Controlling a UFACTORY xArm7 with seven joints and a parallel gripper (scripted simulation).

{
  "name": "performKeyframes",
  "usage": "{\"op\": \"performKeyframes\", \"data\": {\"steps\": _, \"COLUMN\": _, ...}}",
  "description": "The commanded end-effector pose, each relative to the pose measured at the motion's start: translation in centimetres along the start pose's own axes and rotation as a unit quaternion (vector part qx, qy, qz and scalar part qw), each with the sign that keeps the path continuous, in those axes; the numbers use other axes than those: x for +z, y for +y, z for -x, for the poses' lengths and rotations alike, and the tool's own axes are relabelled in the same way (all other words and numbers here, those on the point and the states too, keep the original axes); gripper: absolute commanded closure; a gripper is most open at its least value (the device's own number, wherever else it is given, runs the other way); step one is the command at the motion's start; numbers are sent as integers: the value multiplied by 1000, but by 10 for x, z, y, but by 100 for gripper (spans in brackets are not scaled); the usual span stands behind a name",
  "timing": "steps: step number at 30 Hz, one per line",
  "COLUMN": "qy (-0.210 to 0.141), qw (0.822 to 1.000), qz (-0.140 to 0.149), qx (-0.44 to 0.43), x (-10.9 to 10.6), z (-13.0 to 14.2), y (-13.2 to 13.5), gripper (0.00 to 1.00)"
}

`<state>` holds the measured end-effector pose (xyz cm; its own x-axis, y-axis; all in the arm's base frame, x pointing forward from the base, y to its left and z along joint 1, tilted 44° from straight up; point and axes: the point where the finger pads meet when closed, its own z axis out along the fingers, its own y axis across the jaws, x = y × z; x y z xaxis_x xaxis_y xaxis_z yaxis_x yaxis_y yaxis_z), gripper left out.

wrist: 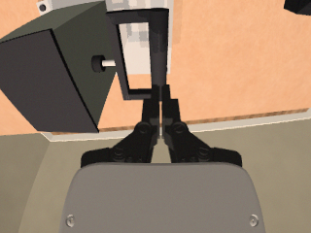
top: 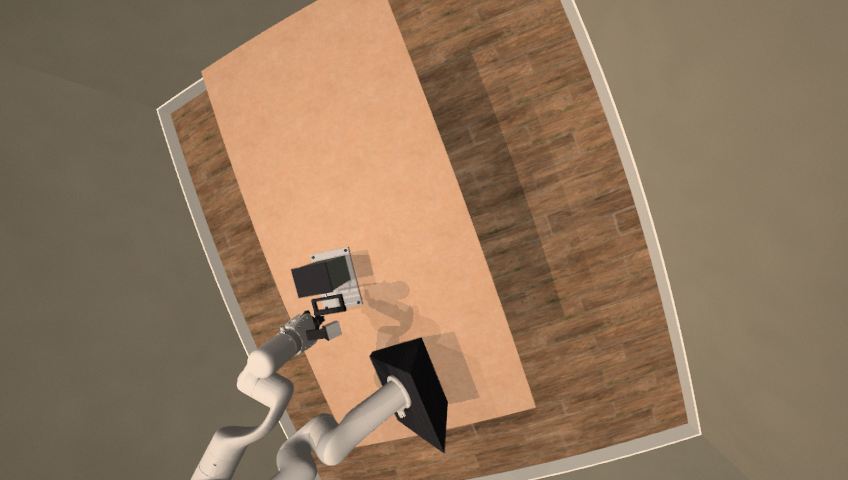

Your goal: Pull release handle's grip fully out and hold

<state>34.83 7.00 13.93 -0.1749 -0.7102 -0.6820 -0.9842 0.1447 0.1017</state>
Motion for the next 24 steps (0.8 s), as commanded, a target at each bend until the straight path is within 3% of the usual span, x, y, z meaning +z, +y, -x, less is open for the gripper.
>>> {"op": "performKeyframes", "data": {"steps": 1, "qy": 0, "qw": 1000, "qz": -2, "qx": 0, "x": -1, "z": 0, "y": -1, "gripper": 100}}
{"op": "performKeyframes", "data": {"steps": 16, "qy": 0, "qw": 1000, "qz": -2, "qx": 0, "x": -1, "z": 0, "y": -1, "gripper": 100}}
{"op": "performKeyframes", "data": {"steps": 17, "qy": 0, "qw": 1000, "qz": -2, "qx": 0, "x": -1, "z": 0, "y": -1, "gripper": 50}}
{"op": "performKeyframes", "data": {"steps": 24, "qy": 0, "qw": 1000, "qz": -2, "qx": 0, "x": -1, "z": 0, "y": -1, "gripper": 50}}
